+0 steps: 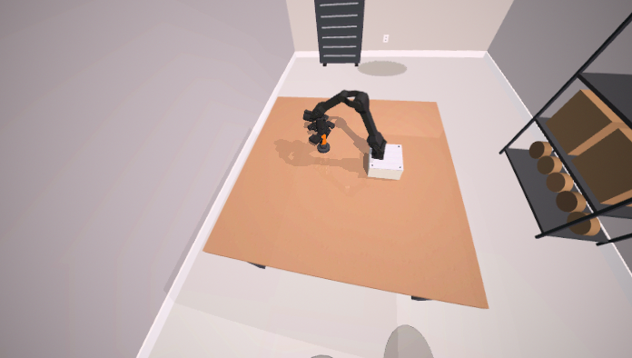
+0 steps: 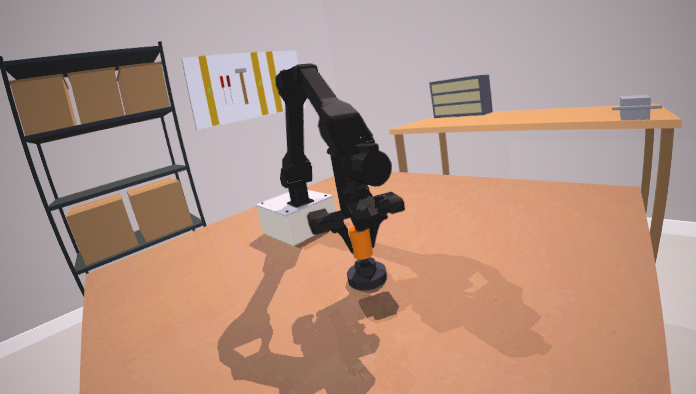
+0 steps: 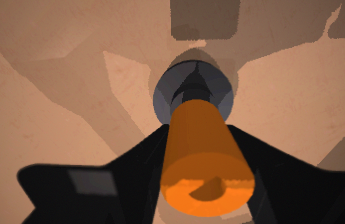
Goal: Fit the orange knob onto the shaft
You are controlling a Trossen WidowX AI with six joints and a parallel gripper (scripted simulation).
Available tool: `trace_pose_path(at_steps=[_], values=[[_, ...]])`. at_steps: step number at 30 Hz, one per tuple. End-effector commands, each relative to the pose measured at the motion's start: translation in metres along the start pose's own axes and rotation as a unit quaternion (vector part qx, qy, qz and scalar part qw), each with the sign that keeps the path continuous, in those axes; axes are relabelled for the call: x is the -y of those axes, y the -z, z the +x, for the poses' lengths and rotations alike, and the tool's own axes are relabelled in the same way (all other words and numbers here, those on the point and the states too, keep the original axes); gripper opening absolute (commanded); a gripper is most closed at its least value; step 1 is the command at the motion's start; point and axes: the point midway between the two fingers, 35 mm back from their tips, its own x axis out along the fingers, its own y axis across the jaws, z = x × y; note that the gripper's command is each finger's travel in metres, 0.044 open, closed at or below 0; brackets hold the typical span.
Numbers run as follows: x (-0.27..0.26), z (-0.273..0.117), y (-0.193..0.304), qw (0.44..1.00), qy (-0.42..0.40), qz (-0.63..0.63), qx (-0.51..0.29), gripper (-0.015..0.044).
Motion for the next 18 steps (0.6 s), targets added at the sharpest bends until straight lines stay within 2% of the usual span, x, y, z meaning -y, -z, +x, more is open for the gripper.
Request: trace_pose_path(at_steps=[1,8,18], values=[[0.0005,-0.0042,0.0012,1.0,0.0,0.002,0.001,0.0],[0.0004,-0.0059,0.001,0.995,0.0,0.101,0.001,0.0],[-0.0008,-0.0051,-0.0035,0.994,0.0,0.106,0.001,0.0]])
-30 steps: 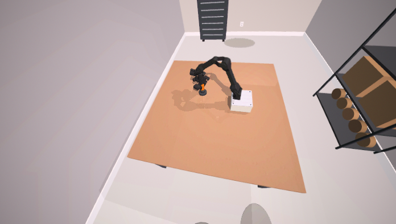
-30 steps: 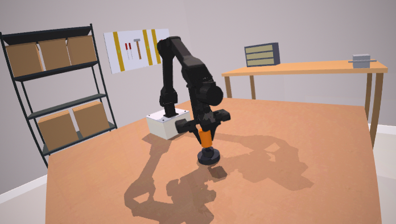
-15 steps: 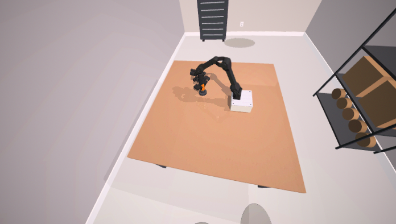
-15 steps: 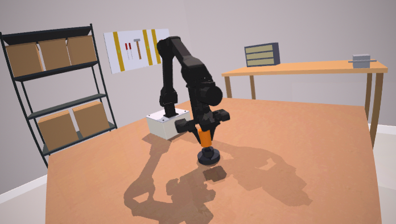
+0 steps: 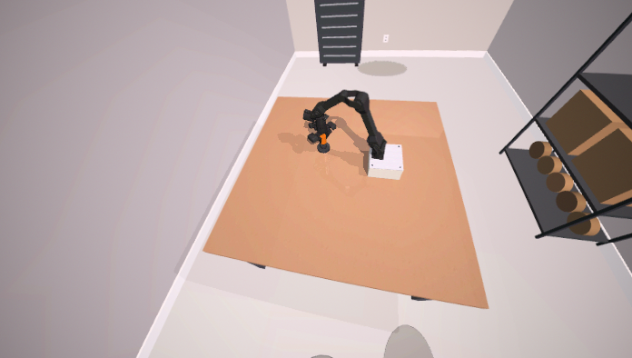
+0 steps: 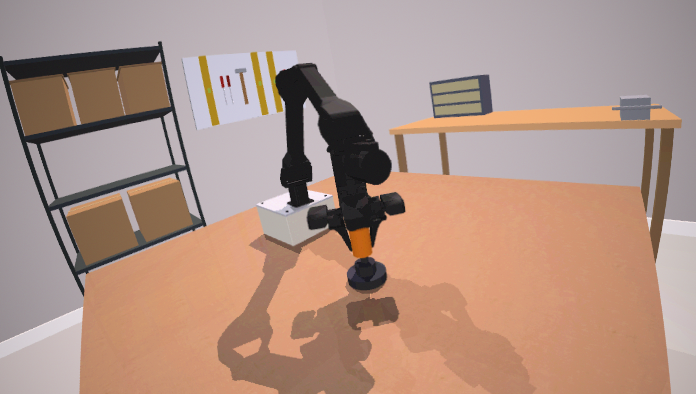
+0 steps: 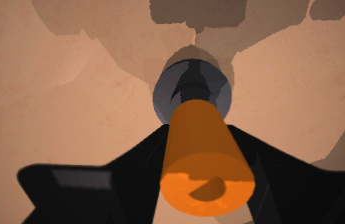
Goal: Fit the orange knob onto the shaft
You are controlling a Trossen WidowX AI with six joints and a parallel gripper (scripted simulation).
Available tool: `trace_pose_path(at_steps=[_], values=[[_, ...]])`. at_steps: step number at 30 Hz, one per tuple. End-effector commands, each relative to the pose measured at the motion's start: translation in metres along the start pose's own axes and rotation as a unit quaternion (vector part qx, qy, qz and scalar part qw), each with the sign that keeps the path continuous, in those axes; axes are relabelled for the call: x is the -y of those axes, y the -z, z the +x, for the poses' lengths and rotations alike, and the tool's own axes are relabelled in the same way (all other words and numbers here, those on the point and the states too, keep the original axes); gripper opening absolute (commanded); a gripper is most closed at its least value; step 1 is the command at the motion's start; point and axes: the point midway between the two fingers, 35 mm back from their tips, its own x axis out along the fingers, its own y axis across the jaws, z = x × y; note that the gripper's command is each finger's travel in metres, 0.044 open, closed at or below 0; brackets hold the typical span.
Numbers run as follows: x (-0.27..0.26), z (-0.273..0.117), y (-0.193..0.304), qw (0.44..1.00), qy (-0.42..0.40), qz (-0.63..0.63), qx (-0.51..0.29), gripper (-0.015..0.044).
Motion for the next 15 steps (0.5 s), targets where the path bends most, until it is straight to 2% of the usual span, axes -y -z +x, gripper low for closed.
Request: trace_pose_path(at_steps=[1,15], values=[[-0.0021,-0.0008,-0.0041,1.0,-0.001,0.003,0.003,0.0],[-0.0008,0.0033,-0.0014,1.0,-0.001,0.003,0.002,0.0]])
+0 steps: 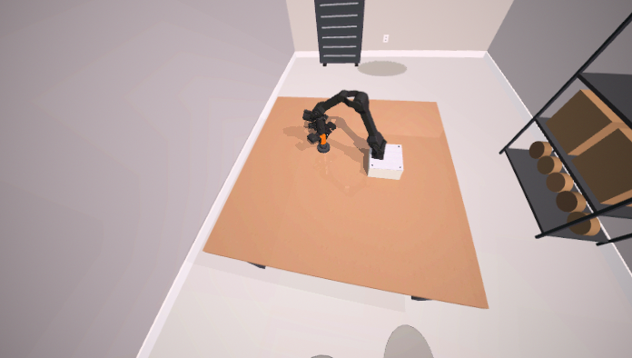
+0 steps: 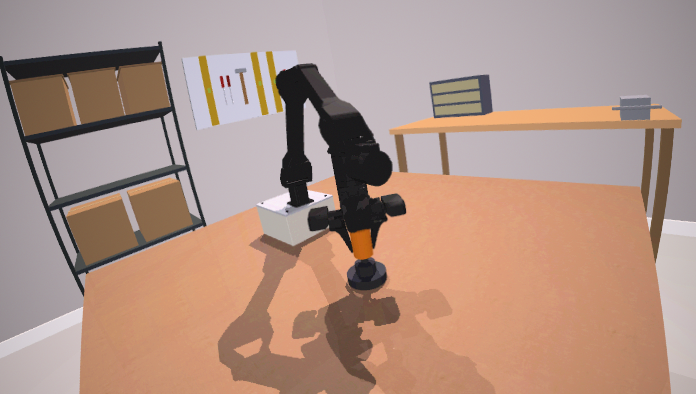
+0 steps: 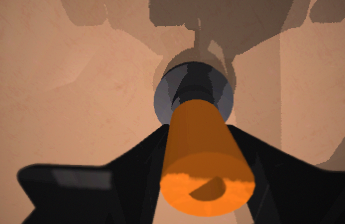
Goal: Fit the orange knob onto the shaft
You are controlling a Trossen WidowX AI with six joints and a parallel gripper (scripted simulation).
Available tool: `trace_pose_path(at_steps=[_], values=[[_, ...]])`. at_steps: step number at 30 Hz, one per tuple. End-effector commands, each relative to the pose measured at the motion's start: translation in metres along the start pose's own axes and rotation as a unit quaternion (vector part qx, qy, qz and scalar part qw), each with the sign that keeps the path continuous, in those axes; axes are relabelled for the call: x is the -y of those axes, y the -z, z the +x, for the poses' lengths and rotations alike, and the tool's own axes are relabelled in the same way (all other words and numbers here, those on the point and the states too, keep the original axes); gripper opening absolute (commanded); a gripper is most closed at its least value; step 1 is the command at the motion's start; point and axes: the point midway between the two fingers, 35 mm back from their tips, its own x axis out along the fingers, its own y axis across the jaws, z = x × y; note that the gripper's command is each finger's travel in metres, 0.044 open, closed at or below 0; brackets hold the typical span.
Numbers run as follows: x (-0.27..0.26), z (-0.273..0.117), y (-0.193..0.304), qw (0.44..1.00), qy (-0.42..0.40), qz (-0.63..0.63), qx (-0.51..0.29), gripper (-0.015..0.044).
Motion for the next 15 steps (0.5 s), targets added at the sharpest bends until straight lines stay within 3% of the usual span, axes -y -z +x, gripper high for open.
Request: trace_pose_path(at_steps=[1,15], values=[[0.0006,0.0012,0.0012,1.0,0.0,0.002,0.001,0.0],[0.0017,-0.003,0.0032,1.0,0.0,0.006,0.001,0.0]])
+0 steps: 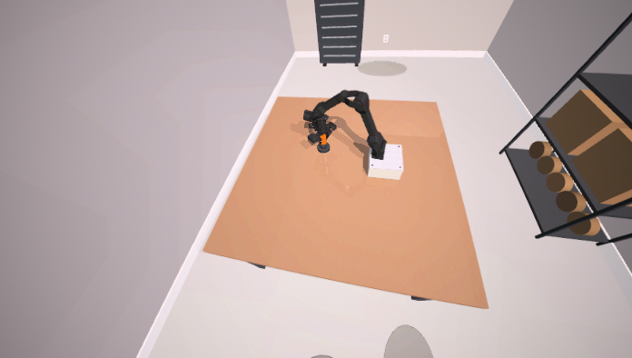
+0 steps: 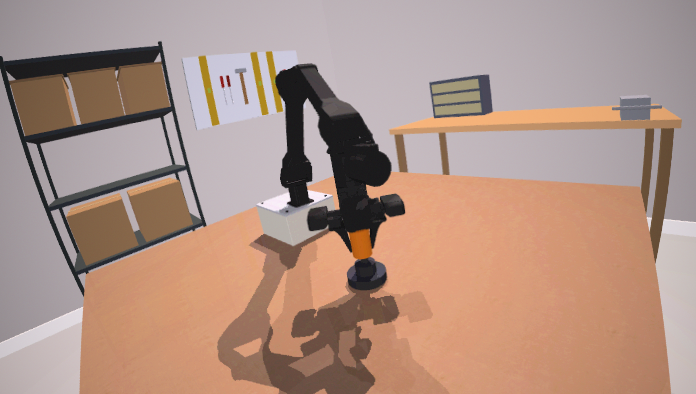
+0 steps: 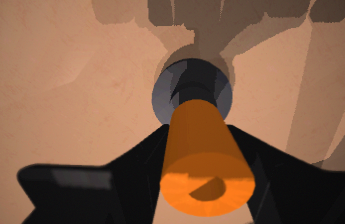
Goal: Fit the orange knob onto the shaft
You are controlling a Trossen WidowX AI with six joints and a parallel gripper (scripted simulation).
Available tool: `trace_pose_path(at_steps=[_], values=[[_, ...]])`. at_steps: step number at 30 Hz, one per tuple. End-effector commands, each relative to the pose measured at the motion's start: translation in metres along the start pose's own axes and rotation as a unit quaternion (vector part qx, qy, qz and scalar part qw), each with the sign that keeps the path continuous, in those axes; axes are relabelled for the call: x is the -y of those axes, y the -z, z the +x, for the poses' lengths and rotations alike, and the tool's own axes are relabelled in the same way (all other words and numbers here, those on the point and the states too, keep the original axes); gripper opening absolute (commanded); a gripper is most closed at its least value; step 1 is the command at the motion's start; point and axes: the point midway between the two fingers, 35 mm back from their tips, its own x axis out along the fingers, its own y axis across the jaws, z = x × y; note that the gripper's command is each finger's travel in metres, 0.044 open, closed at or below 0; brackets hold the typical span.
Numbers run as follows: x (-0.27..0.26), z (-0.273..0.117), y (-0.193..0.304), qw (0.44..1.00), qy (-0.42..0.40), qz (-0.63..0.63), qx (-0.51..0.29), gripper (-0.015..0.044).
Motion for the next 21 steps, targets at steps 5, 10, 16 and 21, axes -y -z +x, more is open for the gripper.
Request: trace_pose_path(at_steps=[5,10,16,21], values=[[0.0001,-0.0053,-0.0001,0.996,-0.001,0.085,0.003,0.0],[-0.0004,-0.0057,-0.0011,0.994,-0.001,0.105,0.003,0.0],[-0.0021,-0.0048,-0.0043,0.994,-0.001,0.105,0.003,0.0],[-0.0023,-0.0025,-0.0045,0.994,-0.001,0.105,0.003,0.0]])
